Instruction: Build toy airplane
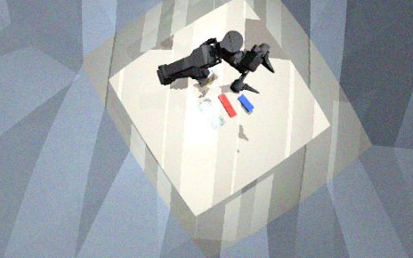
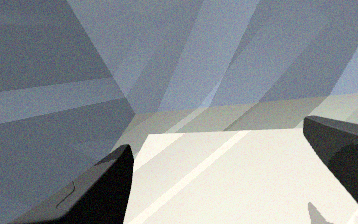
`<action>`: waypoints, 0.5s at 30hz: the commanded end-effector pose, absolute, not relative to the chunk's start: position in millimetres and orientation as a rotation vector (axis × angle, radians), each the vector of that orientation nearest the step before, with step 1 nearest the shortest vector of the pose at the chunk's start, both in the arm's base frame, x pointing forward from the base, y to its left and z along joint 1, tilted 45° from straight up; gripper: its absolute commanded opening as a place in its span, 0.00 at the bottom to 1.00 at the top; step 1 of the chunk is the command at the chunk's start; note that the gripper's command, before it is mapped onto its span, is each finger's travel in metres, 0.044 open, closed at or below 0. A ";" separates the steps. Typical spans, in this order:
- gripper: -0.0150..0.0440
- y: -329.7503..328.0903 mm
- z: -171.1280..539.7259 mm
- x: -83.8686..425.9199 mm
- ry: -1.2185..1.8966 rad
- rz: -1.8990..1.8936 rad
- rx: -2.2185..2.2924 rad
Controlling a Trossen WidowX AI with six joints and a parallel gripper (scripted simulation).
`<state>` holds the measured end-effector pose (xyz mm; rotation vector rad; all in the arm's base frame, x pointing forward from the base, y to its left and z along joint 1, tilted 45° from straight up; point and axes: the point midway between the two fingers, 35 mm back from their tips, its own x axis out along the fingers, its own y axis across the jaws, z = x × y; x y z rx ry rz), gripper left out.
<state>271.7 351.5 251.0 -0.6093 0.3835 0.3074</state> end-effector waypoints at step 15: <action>1.00 127.7 53.4 304.2 1.190 -0.328 -0.633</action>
